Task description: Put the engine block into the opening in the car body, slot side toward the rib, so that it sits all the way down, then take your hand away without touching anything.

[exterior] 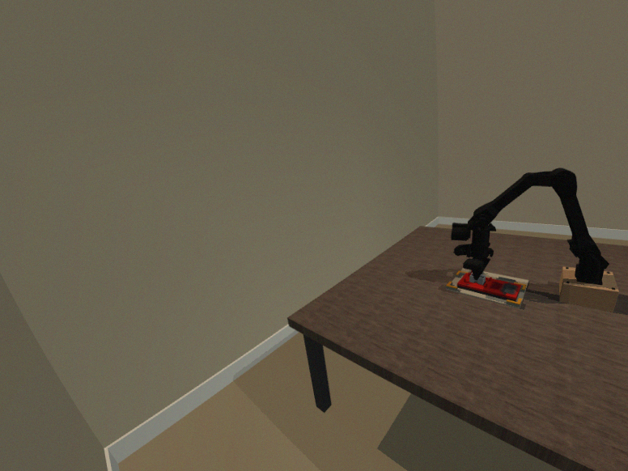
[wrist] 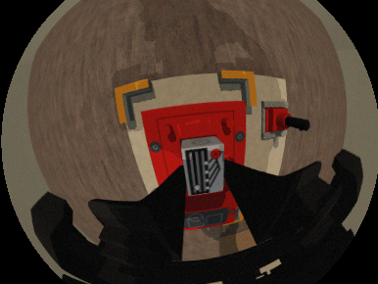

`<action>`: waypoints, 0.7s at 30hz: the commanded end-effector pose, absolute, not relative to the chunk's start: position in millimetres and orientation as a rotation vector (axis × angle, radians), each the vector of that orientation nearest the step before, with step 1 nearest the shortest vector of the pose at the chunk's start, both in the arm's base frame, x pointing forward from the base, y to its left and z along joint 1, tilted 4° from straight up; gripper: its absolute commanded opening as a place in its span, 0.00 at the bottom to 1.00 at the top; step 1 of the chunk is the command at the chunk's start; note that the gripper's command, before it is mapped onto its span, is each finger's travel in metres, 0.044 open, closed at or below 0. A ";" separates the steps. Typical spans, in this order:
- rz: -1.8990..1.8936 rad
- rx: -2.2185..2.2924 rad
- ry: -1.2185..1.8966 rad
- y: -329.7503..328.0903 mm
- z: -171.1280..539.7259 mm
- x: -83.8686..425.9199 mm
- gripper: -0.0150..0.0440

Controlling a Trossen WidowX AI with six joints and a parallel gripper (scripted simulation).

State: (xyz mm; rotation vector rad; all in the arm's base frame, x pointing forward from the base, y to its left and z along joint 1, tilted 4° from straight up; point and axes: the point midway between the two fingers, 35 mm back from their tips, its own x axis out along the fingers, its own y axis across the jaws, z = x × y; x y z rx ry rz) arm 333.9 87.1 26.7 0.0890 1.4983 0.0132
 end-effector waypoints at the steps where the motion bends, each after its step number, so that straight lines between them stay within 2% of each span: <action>1: 0.013 0.089 1.498 87.1 26.7 333.9 0.57; 11: 0.013 0.089 1.498 87.1 26.7 333.9 1.00; 21: 0.013 0.089 1.498 87.1 26.7 333.9 1.00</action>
